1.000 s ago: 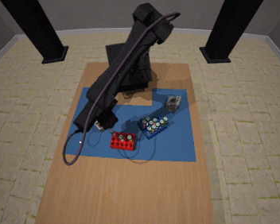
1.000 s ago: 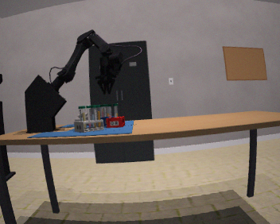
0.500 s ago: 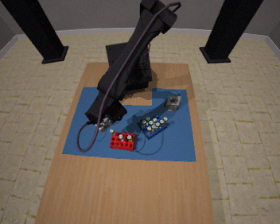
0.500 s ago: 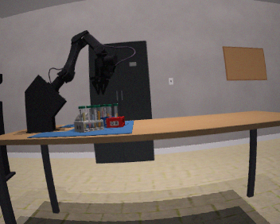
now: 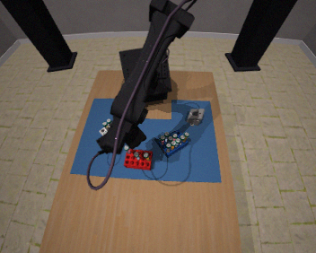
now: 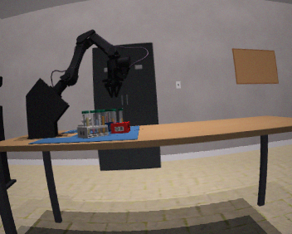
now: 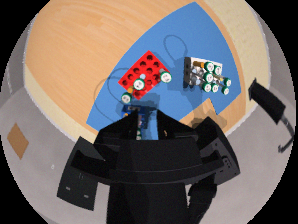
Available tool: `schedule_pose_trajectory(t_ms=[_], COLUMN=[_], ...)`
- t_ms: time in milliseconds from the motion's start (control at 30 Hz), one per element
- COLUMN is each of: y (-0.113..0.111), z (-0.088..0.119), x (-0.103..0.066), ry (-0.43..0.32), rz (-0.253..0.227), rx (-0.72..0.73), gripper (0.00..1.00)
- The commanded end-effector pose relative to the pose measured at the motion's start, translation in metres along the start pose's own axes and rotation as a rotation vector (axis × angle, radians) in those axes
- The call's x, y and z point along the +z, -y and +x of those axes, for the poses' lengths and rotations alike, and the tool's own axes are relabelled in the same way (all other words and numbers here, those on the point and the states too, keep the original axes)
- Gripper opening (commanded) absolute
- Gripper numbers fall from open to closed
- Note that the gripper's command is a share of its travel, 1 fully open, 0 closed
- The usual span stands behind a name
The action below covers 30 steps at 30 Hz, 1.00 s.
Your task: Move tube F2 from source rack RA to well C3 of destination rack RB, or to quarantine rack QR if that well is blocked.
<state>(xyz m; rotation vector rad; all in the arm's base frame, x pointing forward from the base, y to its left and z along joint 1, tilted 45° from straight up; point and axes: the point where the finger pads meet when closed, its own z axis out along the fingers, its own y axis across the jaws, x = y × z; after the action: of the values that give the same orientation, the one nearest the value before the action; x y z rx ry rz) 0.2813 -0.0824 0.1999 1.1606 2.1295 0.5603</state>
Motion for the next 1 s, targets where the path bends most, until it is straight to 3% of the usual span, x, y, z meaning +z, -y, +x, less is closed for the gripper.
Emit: schedule_pose_trajectory(t_ms=[0, 200, 233, 333, 467, 500, 733, 867, 967], y=[-0.011, -0.028, -0.030, -0.015, -0.014, -0.023, -0.018, -0.014, -0.016], z=[-0.014, -0.029, -0.032, -0.021, -0.019, -0.027, -0.023, -0.017, -0.018], x=[-0.003, -0.004, -0.015, -0.007, -0.006, -0.013, -0.009, 0.012, 0.017], ry=[0.014, 0.016, 0.051, 0.022, 0.022, 0.047, 0.044, 0.002, 0.006], rz=[0.020, 0.020, 0.005, 0.030, 0.030, 0.012, 0.013, 0.029, 0.026], rx=[0.015, 0.016, 0.012, 0.031, 0.026, 0.012, 0.014, 0.021, 0.019], gripper=[0.30, 0.30, 0.30, 0.30, 0.30, 0.30, 0.30, 0.30, 0.30])
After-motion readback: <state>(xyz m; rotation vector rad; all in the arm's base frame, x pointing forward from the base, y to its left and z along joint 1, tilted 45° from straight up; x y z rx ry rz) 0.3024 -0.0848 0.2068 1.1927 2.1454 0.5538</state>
